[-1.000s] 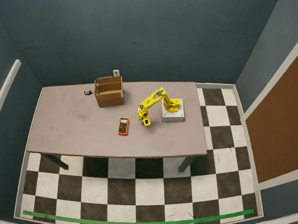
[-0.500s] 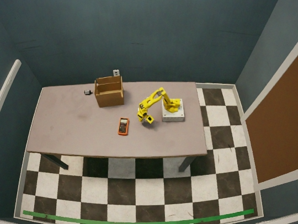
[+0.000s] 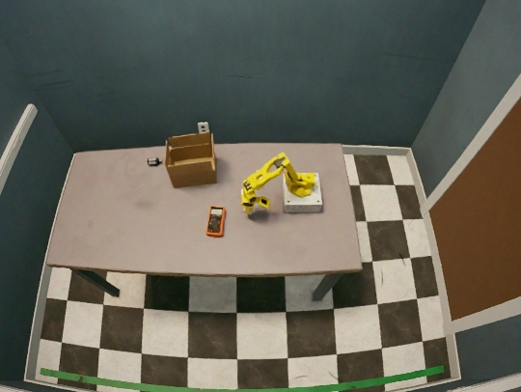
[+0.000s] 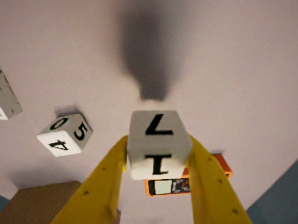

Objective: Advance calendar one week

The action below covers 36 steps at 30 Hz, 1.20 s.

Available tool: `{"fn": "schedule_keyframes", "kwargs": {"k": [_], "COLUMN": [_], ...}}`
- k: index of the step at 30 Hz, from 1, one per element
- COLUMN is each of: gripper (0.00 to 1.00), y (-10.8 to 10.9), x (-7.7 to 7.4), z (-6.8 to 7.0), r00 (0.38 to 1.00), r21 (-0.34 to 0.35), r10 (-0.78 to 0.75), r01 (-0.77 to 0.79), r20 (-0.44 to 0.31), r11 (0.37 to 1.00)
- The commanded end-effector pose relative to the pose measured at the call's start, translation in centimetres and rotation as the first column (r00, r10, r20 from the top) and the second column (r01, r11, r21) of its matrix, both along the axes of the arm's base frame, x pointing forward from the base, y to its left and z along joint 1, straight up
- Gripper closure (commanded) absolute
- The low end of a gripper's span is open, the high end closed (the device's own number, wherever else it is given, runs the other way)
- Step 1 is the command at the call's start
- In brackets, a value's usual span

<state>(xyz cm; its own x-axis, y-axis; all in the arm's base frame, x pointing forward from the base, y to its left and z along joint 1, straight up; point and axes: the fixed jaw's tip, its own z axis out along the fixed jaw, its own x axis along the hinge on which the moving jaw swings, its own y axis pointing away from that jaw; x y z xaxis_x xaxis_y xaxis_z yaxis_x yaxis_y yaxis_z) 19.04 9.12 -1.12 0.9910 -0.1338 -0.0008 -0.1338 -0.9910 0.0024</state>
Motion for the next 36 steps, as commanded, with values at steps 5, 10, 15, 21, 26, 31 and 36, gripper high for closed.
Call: {"fn": "schedule_keyframes", "kwargs": {"k": [5, 10, 15, 21, 26, 31, 36], "gripper": [1.0, 1.0, 1.0, 1.0, 1.0, 1.0, 1.0], "y": [-0.14, -0.19, -0.21, -0.24, -0.26, -0.26, -0.27], "x": [0.49, 0.62, 0.69, 0.8, 0.86, 0.9, 0.92], "z": [-0.27, -0.31, -0.33, -0.37, -0.39, -0.4, -0.4], "r00": [0.977, 0.945, 0.924, 0.882, 0.853, 0.836, 0.826], "r21": [0.002, 0.002, 0.002, 0.002, 0.002, 0.002, 0.002], "r10": [0.211, 0.326, 0.384, 0.472, 0.522, 0.548, 0.564], "r01": [-0.211, -0.326, -0.384, -0.472, -0.522, -0.548, -0.564], "r20": [0.001, 0.001, 0.001, 0.001, 0.001, 0.001, 0.001], "r11": [0.977, 0.945, 0.924, 0.882, 0.853, 0.836, 0.826]}}
